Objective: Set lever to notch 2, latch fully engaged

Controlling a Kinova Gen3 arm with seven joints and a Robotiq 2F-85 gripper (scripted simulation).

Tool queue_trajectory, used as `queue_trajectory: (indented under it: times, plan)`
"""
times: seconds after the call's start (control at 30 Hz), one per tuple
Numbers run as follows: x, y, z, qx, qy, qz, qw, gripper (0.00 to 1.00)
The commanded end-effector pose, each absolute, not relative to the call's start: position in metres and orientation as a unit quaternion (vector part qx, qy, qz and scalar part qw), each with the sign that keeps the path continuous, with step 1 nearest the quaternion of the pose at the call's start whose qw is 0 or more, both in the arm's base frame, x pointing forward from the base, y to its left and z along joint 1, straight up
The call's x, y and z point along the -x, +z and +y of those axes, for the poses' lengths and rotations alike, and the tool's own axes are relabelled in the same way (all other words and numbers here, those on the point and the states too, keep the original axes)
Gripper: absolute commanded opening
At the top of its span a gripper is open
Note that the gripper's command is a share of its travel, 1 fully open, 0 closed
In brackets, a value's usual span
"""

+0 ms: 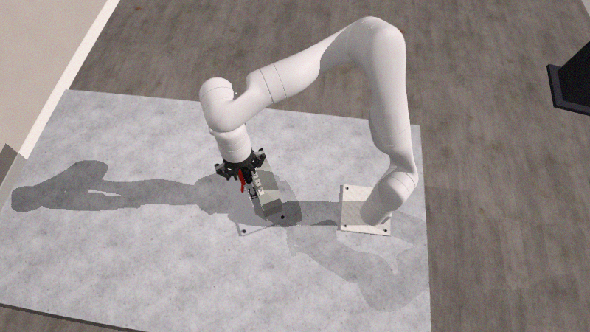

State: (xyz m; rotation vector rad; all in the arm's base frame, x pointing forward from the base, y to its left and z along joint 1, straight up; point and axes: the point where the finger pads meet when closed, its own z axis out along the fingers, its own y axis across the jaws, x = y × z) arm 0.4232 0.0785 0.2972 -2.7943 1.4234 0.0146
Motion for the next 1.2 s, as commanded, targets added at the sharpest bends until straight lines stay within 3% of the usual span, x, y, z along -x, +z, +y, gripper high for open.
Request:
queue_trajectory:
  times: [0.0,1.17]
  plan:
    - [-0.430,0.296,0.070,0.888,-0.002,0.460,0.001,0.00]
    - [-0.462,0.295,0.024,0.888,-0.002,0.460,0.001,0.00]
